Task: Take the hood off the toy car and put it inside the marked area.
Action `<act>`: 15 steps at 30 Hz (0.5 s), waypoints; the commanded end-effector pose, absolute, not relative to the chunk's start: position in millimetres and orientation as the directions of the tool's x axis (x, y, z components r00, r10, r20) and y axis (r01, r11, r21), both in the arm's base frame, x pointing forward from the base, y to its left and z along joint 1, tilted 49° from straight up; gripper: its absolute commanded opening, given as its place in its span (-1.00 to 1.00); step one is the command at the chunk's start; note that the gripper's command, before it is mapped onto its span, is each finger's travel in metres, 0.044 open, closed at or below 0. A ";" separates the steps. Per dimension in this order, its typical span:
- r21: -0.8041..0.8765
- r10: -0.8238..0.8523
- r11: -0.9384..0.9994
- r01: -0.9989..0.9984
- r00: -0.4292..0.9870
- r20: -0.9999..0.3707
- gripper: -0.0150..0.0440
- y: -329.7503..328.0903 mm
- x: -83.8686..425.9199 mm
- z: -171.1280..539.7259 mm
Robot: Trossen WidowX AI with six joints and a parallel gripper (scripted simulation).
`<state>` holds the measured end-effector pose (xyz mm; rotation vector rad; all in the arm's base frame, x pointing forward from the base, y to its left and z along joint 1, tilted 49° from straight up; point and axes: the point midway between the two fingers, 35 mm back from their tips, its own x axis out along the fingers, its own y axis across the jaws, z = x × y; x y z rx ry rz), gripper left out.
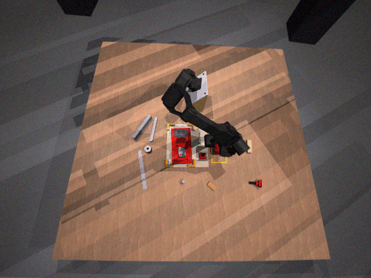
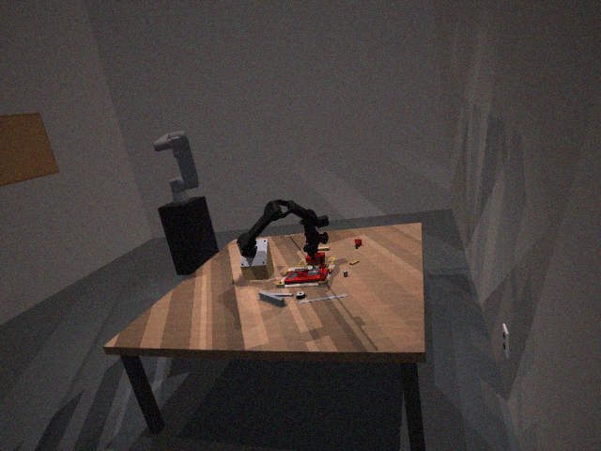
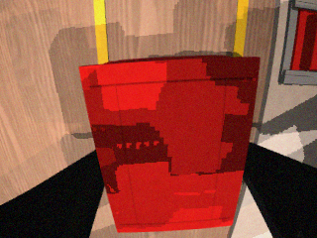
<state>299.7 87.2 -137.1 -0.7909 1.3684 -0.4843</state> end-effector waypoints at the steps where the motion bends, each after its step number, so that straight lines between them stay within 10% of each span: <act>1: -0.742 -0.723 0.656 -0.142 0.168 -0.671 -0.49 85.1 300.2 -138.6; 15: -0.742 -0.723 0.655 -0.142 0.168 -0.670 -0.49 79.9 301.3 -143.2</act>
